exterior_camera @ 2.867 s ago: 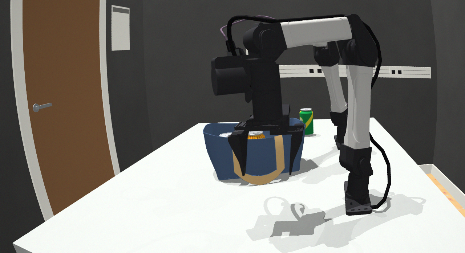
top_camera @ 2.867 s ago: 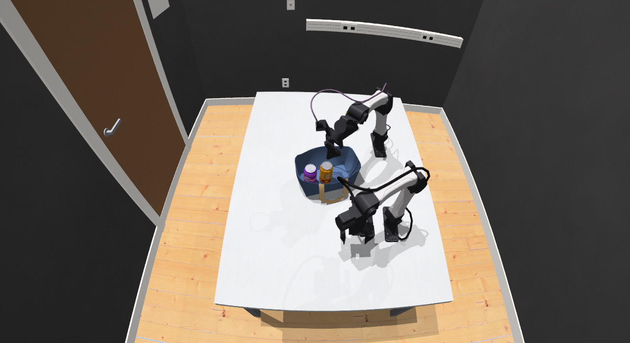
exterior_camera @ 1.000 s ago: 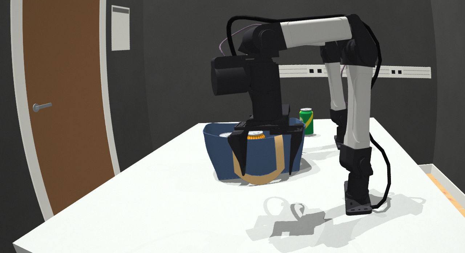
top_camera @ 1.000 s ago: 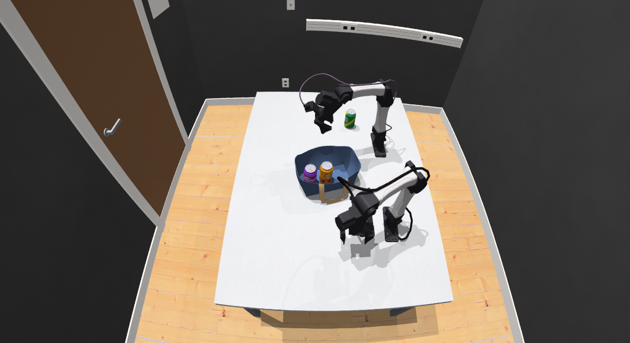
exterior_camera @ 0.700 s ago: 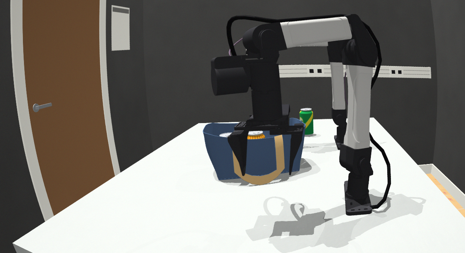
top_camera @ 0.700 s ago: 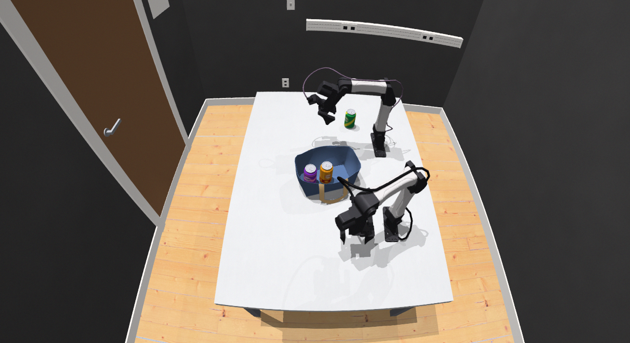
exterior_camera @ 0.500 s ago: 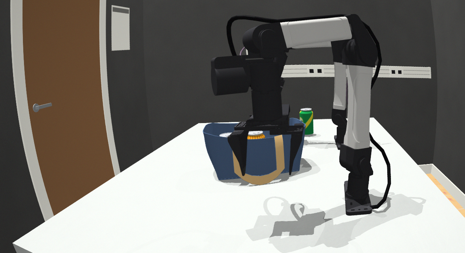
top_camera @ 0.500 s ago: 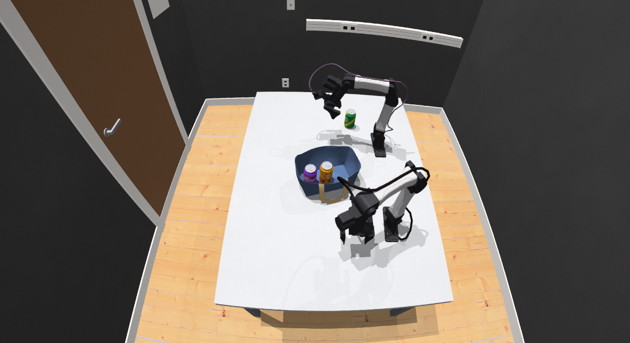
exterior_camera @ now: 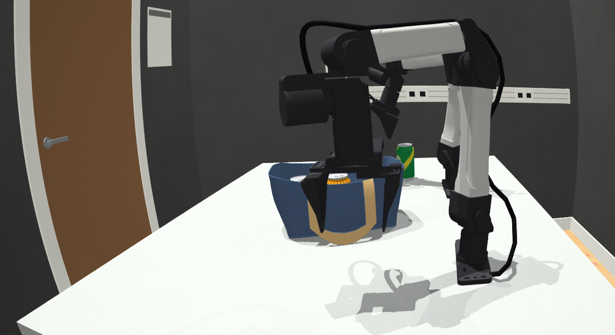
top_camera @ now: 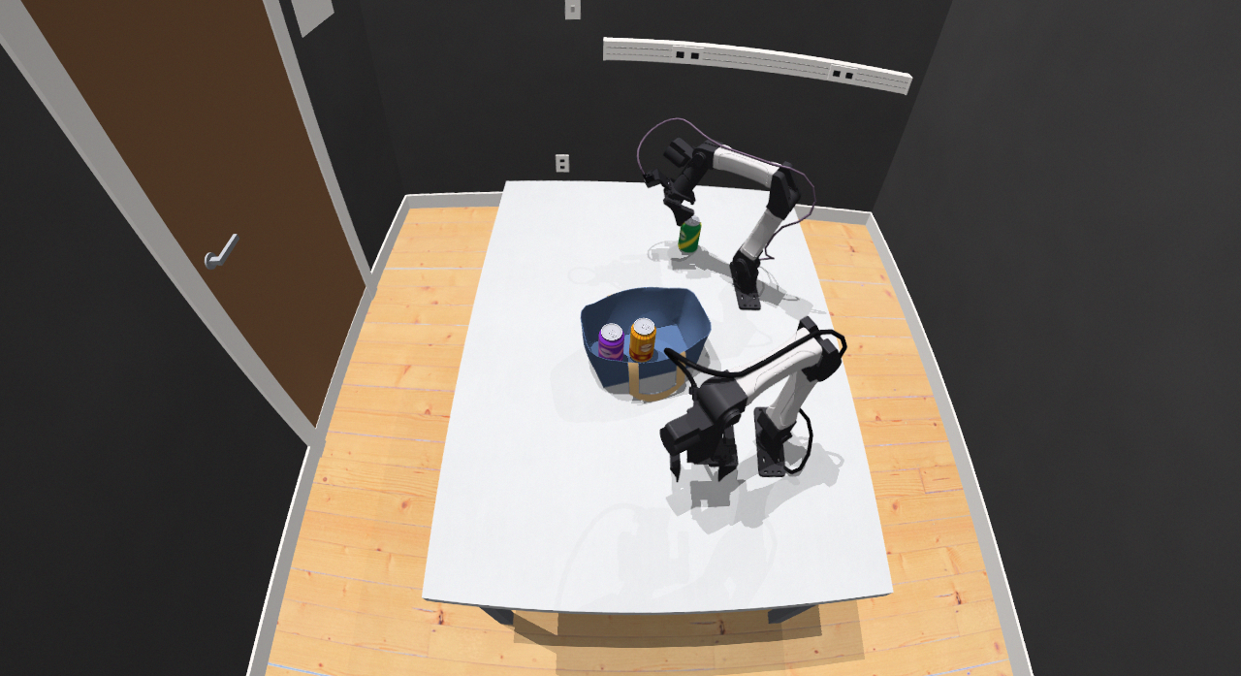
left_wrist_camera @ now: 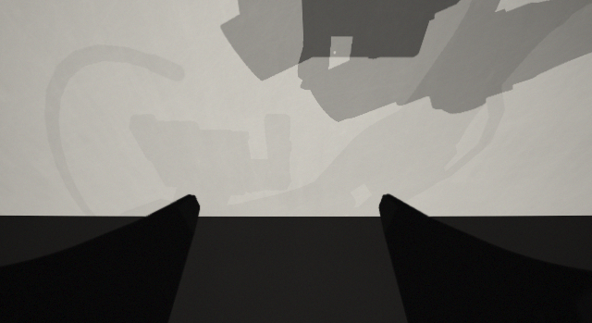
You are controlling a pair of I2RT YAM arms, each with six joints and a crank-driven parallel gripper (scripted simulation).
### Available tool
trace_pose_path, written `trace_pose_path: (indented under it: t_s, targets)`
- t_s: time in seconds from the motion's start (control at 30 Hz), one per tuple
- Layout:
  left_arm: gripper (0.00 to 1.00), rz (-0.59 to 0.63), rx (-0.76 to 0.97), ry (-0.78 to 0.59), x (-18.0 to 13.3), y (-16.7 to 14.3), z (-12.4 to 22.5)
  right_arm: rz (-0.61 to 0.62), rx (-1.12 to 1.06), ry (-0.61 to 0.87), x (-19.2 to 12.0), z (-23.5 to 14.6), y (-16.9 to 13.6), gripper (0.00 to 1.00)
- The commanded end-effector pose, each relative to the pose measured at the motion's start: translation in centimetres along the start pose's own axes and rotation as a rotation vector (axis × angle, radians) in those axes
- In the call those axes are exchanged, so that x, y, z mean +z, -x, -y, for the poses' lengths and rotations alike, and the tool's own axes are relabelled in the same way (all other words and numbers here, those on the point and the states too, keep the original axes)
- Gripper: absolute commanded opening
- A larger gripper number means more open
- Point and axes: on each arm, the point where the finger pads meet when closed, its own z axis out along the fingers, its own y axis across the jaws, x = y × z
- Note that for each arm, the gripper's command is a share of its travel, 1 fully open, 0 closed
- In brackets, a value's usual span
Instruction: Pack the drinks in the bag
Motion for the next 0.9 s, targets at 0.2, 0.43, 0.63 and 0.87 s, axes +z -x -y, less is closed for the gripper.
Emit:
trace_pose_path:
  t_s: [0.2, 0.43, 0.63, 0.87]
  targets:
    - [1.0, -0.033, -0.004, 0.072, -1.7, -0.6, -0.9, 0.108, -0.063, 0.053, -1.1, 1.4, -4.1, 0.89]
    - [1.0, -0.033, -0.004, 0.072, -1.7, -0.6, -0.9, 0.114, -0.015, 0.013, -1.7, 2.4, -5.3, 0.89]
    - [1.0, -0.033, -0.004, 0.072, -1.7, -0.6, -0.9, 0.073, 0.014, 0.001, -1.5, 2.5, -6.2, 0.89]
    - [1.0, -0.033, -0.004, 0.072, -1.7, -0.6, -0.9, 0.095, 0.0, -0.027, -0.4, 3.1, -6.0, 0.89]
